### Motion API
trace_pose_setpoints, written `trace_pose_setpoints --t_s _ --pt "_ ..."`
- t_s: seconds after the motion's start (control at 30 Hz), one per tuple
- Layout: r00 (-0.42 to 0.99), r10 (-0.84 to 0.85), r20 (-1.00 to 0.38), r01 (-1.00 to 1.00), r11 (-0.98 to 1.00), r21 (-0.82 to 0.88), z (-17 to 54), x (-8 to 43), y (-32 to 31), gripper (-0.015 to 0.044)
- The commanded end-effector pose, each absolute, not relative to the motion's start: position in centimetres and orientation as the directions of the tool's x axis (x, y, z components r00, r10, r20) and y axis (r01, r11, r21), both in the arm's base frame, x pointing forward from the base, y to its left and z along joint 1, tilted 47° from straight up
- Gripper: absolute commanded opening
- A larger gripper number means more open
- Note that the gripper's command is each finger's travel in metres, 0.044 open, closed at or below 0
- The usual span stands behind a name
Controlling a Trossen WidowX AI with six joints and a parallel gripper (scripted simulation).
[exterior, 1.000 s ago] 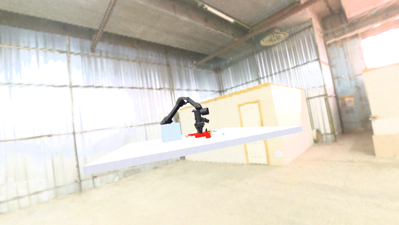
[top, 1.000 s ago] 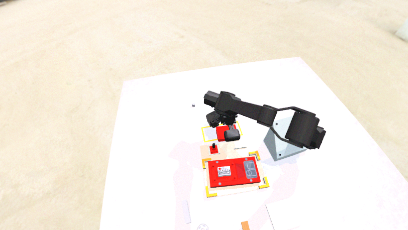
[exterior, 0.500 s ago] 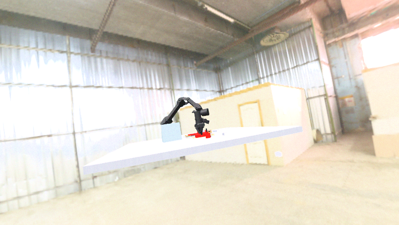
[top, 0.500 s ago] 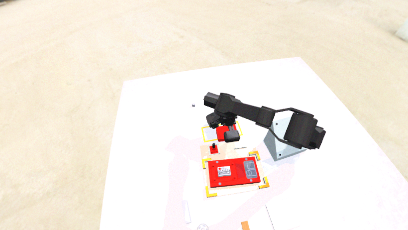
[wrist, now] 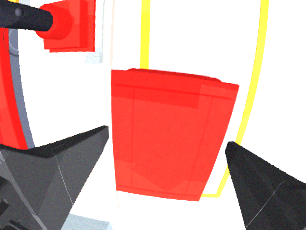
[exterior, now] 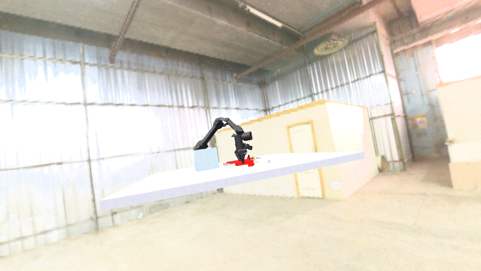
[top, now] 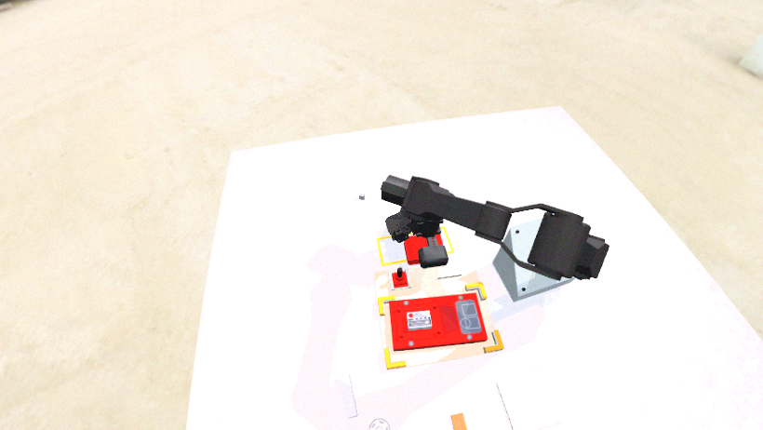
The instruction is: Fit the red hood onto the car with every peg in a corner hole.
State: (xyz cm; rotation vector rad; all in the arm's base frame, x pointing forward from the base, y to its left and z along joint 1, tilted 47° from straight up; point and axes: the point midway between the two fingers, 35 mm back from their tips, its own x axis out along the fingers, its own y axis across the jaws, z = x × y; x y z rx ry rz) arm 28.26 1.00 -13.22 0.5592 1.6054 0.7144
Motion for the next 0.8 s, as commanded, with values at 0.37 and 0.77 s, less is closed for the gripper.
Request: trace_pose_setpoints --t_s 0.37,0.77 --pt "-0.153 0.708 -0.689 -0.038 0.693 0.72 -13.3 28.2 1.1 0.0315" --pt "-0.153 0.709 -0.689 -0.037 0.693 0.72 -12.6 28.4 0.4 0.0058"
